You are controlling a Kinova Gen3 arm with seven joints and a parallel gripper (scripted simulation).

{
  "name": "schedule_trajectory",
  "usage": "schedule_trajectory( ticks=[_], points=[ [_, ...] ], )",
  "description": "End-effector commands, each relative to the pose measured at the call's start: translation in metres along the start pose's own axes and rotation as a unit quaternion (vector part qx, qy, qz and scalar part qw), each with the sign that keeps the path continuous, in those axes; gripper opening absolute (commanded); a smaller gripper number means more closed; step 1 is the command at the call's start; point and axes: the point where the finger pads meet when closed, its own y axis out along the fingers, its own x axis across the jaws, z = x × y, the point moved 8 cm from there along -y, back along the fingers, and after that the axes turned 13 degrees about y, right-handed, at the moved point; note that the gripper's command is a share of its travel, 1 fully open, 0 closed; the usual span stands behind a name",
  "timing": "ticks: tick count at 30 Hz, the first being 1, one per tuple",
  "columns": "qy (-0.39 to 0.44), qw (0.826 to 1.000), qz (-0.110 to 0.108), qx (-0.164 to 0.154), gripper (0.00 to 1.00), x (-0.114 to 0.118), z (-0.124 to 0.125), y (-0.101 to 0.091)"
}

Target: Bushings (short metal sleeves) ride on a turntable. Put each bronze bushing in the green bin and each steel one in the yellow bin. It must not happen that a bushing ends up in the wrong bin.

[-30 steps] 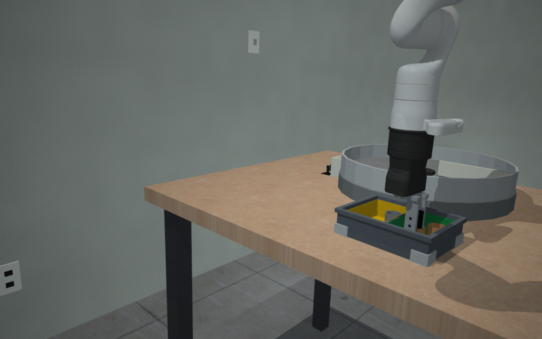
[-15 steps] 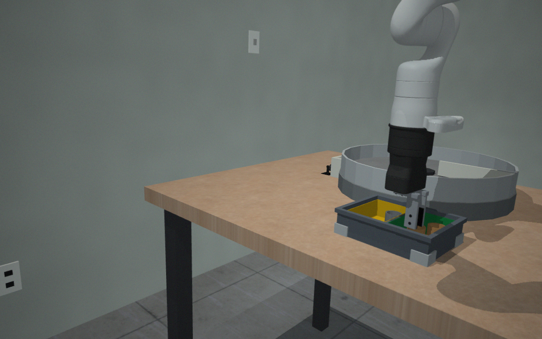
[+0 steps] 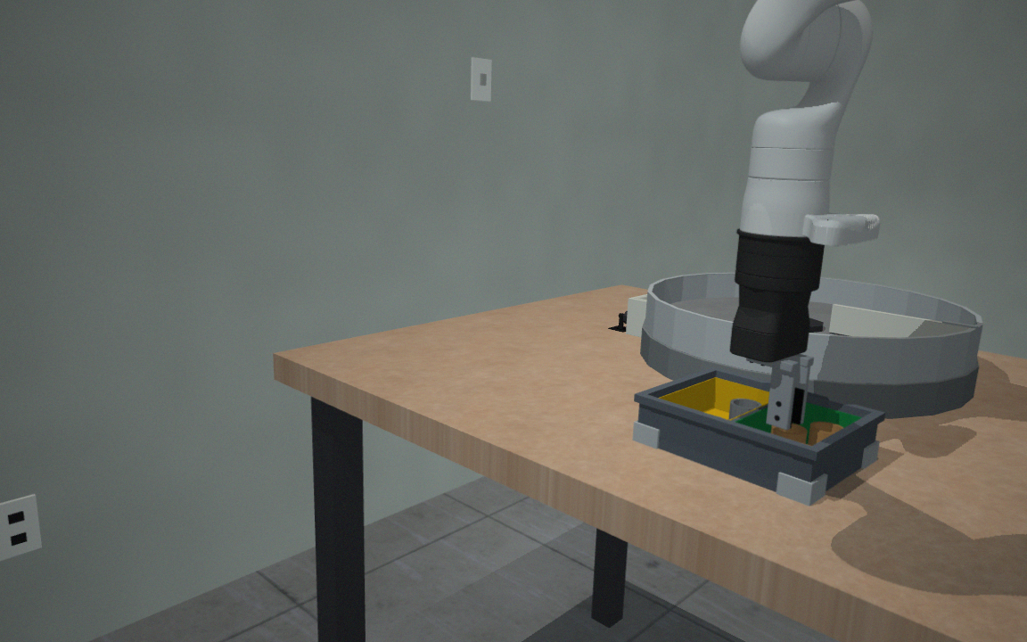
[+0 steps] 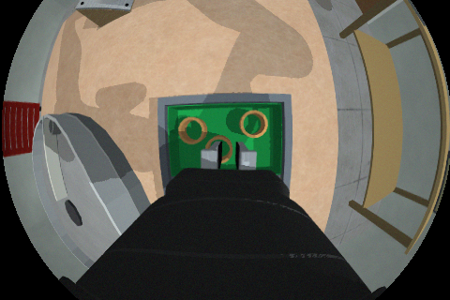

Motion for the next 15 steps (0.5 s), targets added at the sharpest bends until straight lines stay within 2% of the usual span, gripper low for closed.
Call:
schedule_trajectory(
  ticks=[1,6,11,15],
  points=[
    [0.0,1.0,0.0,-0.002,0.42,0.0,-0.001,-0.002],
    [0.0,1.0,0.0,-0.002,0.42,0.0,-0.001,-0.002],
    [0.0,1.0,0.0,-0.002,0.42,0.0,0.0,-0.056],
    [0.0,1.0,0.0,-0.002,0.42,0.0,0.0,-0.056]
  ],
)
